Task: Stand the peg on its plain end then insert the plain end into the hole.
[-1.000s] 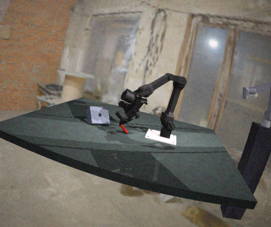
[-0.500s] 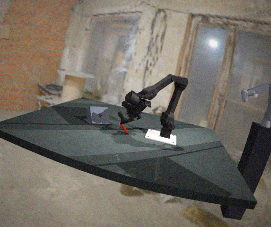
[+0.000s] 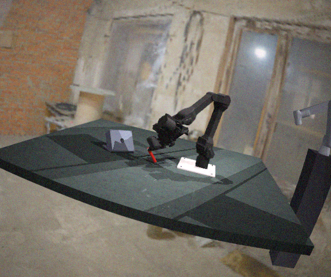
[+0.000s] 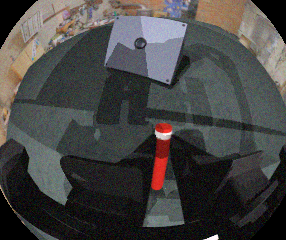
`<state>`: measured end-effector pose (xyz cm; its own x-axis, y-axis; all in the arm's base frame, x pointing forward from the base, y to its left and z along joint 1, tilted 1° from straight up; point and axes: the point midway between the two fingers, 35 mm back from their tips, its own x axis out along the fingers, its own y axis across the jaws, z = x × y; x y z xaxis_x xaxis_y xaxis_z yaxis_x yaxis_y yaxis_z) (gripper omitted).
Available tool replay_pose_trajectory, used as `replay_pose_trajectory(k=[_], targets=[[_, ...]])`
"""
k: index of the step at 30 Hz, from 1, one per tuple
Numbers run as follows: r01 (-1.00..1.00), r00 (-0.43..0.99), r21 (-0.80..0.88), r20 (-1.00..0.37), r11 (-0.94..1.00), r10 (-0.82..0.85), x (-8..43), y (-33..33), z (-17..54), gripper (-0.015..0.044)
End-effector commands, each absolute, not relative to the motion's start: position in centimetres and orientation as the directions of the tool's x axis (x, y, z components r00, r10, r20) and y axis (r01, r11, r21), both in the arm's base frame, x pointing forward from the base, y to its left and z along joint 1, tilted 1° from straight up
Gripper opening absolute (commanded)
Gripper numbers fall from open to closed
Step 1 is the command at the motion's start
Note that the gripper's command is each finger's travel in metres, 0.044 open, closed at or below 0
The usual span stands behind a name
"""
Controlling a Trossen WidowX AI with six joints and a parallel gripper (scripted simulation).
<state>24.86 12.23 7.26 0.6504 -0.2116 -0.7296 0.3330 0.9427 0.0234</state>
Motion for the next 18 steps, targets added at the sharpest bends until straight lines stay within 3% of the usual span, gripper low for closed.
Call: replay_pose_trajectory(k=[1,18], targets=[[0.338,0.673,0.029,-0.706,0.941,-0.220,24.6,12.2,7.4,0.0051],[0.337,0.761,0.028,-0.596,0.941,-0.255,23.6,12.6,7.6,0.0051]])
